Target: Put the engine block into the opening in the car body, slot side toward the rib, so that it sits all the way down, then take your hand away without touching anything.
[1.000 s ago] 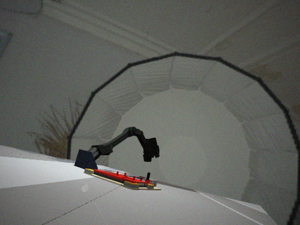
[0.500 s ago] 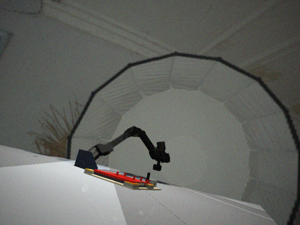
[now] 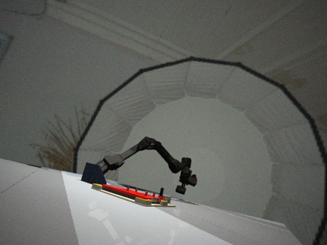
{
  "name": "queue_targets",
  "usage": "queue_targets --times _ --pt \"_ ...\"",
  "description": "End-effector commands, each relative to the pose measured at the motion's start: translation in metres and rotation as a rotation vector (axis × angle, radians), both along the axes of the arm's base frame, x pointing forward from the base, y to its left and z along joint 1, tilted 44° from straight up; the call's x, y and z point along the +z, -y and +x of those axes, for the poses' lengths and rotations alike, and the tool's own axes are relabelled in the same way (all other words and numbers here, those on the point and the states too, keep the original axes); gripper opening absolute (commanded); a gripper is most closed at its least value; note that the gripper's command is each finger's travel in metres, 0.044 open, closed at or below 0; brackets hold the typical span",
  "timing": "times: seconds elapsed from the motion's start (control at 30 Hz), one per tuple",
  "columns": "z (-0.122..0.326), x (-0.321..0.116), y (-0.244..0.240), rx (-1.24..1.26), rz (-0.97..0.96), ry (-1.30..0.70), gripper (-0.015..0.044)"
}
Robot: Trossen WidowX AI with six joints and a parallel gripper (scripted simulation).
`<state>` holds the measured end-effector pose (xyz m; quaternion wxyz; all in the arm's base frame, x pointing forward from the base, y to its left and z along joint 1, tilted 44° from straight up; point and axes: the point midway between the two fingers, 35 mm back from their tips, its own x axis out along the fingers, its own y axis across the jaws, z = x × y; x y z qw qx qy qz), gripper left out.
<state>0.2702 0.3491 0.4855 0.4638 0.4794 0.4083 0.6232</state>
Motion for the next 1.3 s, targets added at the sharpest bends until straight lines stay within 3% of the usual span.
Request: queue_targets --times 0.0,0.67,1.27 --pt "0.039 -0.028 0.014 -0.099 -0.081 -0.105 0.0440" --pt "0.150 -0.154 0.131 -0.482 -0.372 -0.608 0.0440" --pt "0.150 -0.251 0.255 -0.710 -0.563 -1.081 0.0440"
